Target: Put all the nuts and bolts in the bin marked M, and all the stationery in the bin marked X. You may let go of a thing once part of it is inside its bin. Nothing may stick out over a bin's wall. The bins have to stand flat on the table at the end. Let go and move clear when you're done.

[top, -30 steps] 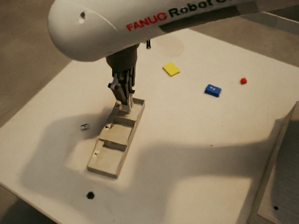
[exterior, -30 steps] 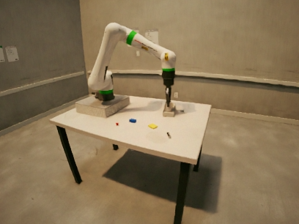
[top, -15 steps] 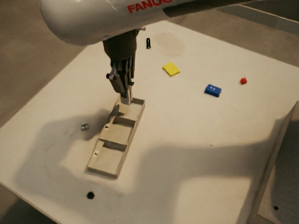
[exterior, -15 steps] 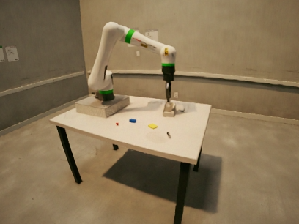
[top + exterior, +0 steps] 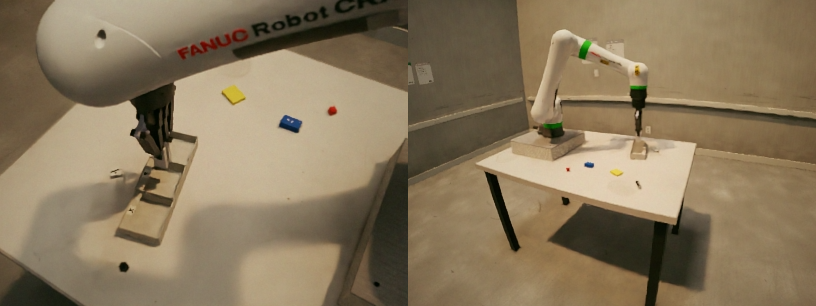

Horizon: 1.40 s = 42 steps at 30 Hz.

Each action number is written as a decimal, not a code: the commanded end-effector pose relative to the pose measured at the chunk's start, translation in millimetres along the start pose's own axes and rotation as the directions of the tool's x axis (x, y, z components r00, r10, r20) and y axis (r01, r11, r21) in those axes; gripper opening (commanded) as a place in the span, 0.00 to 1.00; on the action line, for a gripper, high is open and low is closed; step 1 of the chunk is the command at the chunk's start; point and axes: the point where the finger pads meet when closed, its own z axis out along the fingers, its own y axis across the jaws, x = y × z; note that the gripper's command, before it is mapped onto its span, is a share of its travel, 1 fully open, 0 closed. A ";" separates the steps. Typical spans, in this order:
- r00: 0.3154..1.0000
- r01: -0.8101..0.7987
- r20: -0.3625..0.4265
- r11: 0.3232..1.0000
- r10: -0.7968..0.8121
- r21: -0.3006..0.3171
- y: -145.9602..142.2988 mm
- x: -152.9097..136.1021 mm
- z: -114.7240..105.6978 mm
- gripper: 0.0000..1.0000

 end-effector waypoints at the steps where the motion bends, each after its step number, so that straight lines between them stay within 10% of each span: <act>1: 1.000 0.000 -0.001 1.000 0.000 -0.001 -4.2 -0.2 -0.3 0.15; 42: 1.000 0.000 -0.001 1.000 0.000 -0.001 -18.3 -1.7 52.1 0.15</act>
